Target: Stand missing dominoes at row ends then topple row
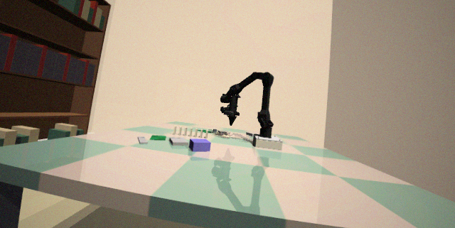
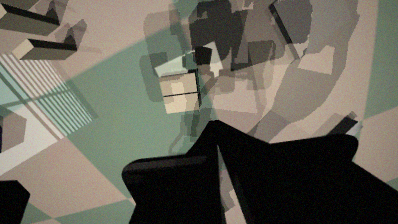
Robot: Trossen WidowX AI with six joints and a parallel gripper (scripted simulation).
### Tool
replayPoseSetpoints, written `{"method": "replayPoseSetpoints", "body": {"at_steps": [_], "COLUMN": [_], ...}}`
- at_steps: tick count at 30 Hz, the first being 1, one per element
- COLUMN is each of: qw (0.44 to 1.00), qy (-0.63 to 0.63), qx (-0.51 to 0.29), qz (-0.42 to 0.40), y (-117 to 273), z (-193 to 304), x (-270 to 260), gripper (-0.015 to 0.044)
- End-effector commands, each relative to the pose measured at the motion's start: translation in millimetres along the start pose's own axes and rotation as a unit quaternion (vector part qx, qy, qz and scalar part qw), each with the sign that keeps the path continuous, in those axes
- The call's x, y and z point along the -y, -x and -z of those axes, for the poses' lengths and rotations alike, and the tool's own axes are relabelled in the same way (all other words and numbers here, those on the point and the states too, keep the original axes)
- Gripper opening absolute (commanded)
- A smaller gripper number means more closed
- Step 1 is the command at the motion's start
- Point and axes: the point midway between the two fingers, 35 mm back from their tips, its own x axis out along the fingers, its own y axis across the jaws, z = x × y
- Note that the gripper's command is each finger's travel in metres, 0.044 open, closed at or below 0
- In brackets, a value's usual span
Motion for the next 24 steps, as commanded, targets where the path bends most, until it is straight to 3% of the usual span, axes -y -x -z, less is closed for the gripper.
{"method": "replayPoseSetpoints", "body": {"at_steps": [1,7,13,24], "qw": [1.0,1.0,1.0,1.0], "qy": [0.003,0.003,0.003,0.003], "qx": [0.0,0.0,0.0,0.0], "qz": [0.001,0.001,0.0,0.0], "y": [0,-3,-78,-81], "z": [0,0,5,5], "x": [0,0,-1,-7], "gripper": [0.0,0.0,0.0,0.0]}}
